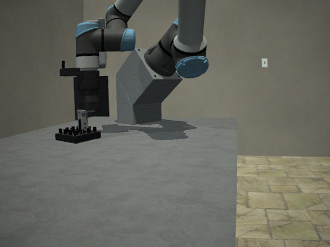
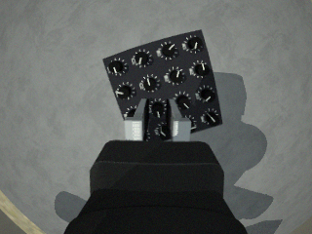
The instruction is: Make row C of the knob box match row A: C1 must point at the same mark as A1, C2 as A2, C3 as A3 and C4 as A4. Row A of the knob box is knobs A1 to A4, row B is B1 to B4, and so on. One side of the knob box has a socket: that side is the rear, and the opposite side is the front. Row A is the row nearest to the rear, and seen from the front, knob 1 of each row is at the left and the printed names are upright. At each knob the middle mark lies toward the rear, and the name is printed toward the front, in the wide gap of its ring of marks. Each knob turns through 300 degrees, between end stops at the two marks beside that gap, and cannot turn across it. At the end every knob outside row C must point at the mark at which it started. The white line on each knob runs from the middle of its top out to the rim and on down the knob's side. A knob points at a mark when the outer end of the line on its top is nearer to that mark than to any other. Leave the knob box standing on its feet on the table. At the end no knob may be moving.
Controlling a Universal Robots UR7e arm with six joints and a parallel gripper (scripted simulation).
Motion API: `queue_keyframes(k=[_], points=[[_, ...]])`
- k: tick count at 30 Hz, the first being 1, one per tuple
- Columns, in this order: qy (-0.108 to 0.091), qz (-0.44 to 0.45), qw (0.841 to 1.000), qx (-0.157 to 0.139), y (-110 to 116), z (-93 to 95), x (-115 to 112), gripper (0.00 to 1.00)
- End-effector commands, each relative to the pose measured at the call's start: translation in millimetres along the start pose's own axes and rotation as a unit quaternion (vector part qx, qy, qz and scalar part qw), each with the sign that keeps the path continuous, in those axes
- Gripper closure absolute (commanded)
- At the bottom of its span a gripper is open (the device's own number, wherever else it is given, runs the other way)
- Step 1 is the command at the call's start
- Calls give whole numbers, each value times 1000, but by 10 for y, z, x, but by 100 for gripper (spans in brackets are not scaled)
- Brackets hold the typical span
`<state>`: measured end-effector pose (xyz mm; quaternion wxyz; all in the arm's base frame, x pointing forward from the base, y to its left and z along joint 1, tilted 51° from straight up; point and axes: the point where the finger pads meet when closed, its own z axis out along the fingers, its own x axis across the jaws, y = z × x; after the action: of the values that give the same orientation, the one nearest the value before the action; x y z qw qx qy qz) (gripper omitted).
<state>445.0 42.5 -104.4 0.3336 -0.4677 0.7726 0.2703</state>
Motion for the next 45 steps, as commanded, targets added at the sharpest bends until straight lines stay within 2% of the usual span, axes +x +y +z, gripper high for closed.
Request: queue_keyframes(k=[1,27,28,45], points=[[0,0,1000,0,-8,2,0,54],[0,0,1000,0,-8,2,0,54],[0,0,1000,0,-8,2,0,70],[0,0,1000,0,-8,2,0,70]])
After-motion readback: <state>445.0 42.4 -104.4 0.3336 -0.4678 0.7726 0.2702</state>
